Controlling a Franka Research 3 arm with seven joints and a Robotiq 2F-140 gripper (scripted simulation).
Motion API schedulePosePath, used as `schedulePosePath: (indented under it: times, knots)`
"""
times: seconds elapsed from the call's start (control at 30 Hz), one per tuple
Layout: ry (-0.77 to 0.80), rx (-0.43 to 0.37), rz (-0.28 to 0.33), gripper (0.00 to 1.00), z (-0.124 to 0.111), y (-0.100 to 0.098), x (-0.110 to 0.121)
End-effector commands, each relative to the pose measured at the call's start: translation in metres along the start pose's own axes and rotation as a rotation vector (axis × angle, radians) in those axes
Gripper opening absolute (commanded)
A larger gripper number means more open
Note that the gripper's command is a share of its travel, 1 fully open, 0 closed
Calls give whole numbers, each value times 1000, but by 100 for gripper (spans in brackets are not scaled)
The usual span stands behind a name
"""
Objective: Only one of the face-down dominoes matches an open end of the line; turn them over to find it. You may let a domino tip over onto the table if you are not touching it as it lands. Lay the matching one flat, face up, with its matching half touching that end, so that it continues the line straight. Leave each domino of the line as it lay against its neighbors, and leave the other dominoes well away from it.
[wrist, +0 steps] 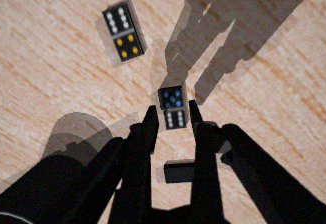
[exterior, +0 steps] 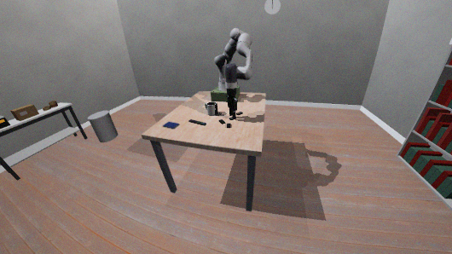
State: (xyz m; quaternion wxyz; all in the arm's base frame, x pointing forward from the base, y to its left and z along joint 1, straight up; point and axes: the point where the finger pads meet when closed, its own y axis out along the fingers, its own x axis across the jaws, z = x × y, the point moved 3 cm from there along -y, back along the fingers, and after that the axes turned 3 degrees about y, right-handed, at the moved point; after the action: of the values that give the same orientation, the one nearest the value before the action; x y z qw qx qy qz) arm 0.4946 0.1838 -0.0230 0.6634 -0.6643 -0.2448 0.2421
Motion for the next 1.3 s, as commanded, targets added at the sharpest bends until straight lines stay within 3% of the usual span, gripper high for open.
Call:
schedulePosePath:
  times: [0.0, 1.27]
  knots:
    - [5, 3, 1, 34, 1, 1, 1]
    - [5, 3, 1, 34, 2, 1, 1]
